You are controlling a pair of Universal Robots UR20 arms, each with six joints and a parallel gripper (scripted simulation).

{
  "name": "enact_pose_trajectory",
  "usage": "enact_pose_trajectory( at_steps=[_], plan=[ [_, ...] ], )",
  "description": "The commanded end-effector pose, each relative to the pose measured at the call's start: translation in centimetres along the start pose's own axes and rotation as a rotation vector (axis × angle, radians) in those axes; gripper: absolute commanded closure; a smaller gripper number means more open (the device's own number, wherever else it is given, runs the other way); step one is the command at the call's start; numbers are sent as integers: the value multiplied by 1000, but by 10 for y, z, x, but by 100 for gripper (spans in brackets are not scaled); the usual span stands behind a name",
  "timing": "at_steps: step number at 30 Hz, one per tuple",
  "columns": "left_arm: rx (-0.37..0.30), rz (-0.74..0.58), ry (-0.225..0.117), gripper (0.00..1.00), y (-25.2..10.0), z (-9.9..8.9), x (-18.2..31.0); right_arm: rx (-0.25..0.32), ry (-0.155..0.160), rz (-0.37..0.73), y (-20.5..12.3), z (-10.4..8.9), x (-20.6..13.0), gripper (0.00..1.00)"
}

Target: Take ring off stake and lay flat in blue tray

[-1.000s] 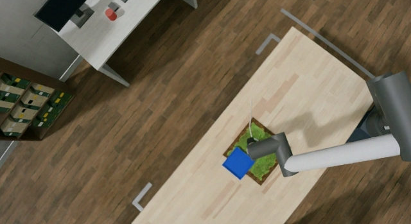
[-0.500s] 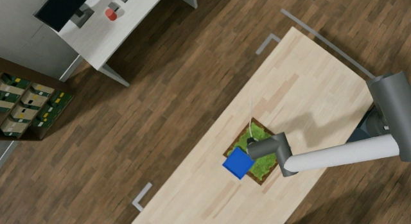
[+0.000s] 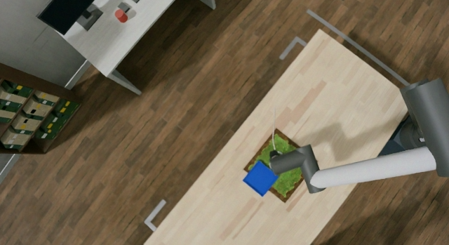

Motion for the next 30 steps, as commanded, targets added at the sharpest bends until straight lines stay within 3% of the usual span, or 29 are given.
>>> enact_pose_trajectory(
  at_steps=[1,28,29,30],
  plan=[
    [-2,0,-1,0,2,-1,0,-1,2,-1,1,3,2,45],
    [-2,0,-1,0,2,-1,0,-1,2,-1,1,3,2,45],
    [-2,0,-1,0,2,-1,0,-1,2,-1,1,3,2,100],
    [-2,0,-1,0,2,-1,0,-1,2,-1,1,3,2,100]
  ],
)
Point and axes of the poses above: on each arm, the point where the finger pads meet when closed, its own z axis out along the fingers, its own x axis across the jaws, y = z × x, the point moved 9 cm from there along -z, back along the fingers, and after that the axes turned 5 degrees about -z, right-handed, at the moved point
